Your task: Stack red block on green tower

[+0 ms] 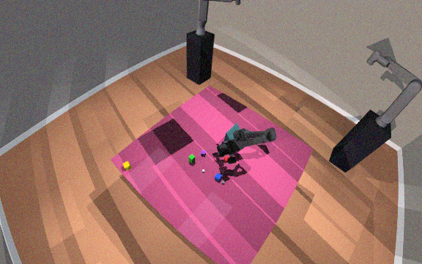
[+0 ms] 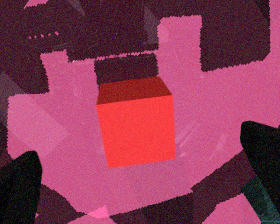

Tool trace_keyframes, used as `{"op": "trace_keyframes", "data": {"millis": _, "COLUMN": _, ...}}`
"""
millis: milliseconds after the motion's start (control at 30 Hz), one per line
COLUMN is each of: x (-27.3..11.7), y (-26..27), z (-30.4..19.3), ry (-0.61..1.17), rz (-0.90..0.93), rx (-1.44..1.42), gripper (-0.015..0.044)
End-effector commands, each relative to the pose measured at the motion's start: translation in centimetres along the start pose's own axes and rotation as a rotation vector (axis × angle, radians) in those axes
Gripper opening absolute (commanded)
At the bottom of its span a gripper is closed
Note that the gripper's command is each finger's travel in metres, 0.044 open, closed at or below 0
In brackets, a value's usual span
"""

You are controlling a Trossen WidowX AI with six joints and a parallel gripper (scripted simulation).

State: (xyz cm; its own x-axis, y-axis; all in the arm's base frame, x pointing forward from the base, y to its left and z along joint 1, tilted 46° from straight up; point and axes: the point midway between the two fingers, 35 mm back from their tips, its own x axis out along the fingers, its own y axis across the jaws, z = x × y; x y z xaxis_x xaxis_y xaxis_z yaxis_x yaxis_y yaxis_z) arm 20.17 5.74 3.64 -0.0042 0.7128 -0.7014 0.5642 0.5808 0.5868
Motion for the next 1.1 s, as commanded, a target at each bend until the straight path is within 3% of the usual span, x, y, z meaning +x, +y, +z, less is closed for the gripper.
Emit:
{"op": "trace_keyframes", "data": {"millis": 0, "x": 0.7, "y": 0.0, "z": -0.1, "ry": 0.006, "rz": 0.000, "rx": 0.002, "gripper": 0.0440}}
{"op": "trace_keyframes", "data": {"millis": 1067, "x": 4.1, "y": 0.0, "z": -0.2, "ry": 0.008, "rz": 0.002, "rx": 0.002, "gripper": 0.0440}}
